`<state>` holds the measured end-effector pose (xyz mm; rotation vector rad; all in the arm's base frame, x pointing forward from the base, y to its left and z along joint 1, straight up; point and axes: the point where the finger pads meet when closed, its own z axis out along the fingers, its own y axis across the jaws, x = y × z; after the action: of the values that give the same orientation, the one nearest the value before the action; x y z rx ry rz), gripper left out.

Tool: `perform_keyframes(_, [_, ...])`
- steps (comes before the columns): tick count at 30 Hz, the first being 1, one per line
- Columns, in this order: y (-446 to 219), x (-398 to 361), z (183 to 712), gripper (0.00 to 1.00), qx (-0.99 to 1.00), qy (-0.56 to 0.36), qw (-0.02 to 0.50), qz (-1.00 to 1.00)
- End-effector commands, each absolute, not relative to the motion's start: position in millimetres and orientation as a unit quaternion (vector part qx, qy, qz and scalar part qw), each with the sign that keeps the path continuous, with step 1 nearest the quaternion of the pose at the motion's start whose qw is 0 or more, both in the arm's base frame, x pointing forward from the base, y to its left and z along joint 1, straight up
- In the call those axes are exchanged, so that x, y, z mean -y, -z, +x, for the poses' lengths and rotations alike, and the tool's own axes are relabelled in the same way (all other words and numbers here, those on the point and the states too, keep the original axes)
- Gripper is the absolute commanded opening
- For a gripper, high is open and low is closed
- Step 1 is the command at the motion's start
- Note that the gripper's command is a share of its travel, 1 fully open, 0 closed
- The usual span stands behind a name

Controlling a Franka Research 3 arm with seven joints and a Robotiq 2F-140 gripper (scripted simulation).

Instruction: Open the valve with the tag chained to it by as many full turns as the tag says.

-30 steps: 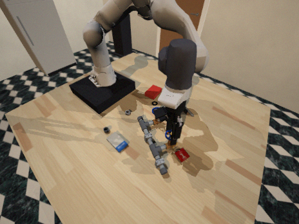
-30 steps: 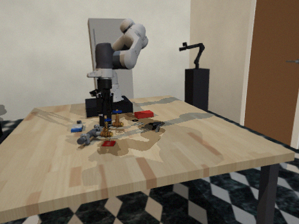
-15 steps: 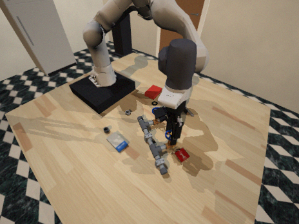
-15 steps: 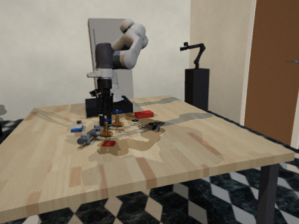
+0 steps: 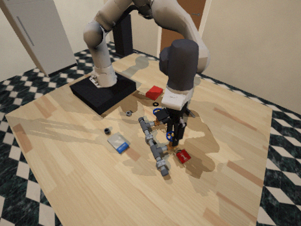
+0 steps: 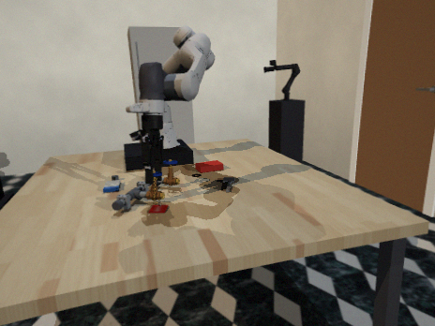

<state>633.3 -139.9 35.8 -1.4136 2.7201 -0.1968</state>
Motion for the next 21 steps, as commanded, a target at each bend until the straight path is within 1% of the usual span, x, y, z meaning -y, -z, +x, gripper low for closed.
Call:
perform_keyframes(1, [-36.0,139.5,633.5,0.10,-0.831,0.068,0.030,-0.551])
perform_keyframes(5, [-36.0,139.5,633.5,0.10,-0.783,0.070,0.024,-0.617])
perform_keyframes(21, [-36.0,139.5,633.5,0.10,-0.632,0.073,-0.001,-0.771])
